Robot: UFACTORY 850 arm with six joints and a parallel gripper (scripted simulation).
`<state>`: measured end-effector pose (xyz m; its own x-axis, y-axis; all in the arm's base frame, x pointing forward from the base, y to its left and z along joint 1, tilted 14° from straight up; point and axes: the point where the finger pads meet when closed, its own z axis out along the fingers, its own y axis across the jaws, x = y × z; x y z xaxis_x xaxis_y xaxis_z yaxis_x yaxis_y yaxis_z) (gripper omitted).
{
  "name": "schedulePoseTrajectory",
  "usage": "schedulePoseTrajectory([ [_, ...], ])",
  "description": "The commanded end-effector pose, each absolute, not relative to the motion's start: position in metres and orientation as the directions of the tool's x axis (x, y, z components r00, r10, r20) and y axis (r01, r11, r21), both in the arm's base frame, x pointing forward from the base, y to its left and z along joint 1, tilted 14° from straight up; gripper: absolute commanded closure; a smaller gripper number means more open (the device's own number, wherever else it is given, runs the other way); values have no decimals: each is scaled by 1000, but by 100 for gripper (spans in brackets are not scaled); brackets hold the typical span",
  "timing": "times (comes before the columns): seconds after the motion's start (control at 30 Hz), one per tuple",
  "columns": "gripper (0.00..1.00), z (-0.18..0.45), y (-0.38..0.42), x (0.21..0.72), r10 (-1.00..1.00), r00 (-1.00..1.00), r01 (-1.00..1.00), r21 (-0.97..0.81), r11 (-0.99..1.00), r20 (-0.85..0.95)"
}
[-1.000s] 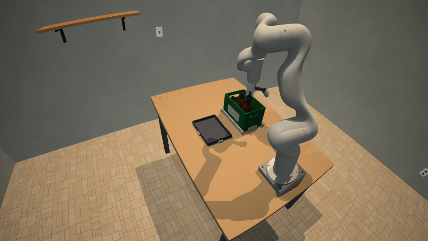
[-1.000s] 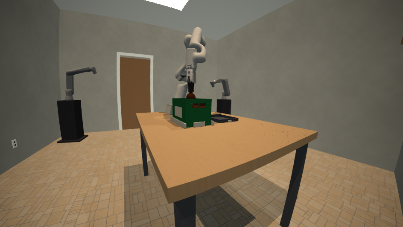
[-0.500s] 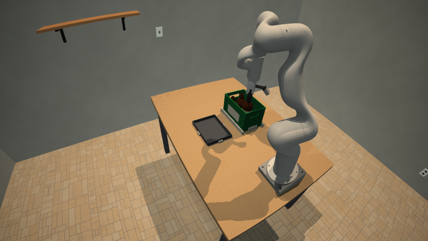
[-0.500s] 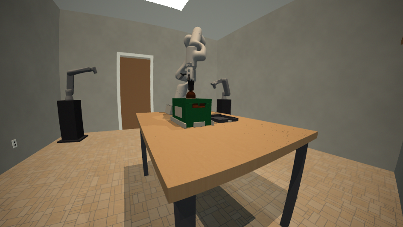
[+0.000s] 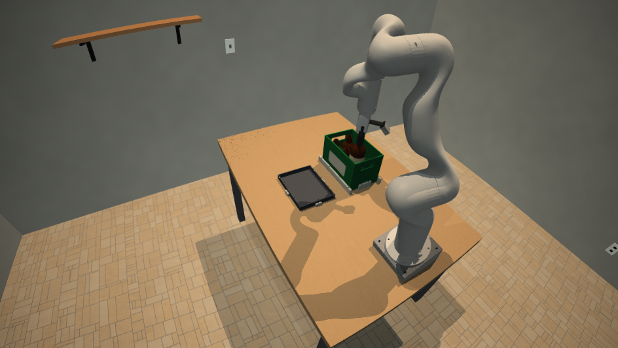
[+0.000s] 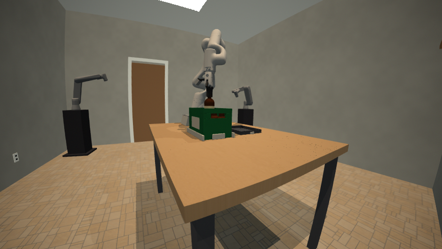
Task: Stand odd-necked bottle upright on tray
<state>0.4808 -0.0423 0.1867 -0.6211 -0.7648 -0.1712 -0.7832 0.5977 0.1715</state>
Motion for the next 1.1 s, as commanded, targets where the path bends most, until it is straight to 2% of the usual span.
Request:
schedulePoseTrajectory([
  [0.0,100,190,-43,482,-765,-621,-783,170,598,-172],
  [1.07,100,193,-44,482,-765,-621,-783,170,598,-172],
])
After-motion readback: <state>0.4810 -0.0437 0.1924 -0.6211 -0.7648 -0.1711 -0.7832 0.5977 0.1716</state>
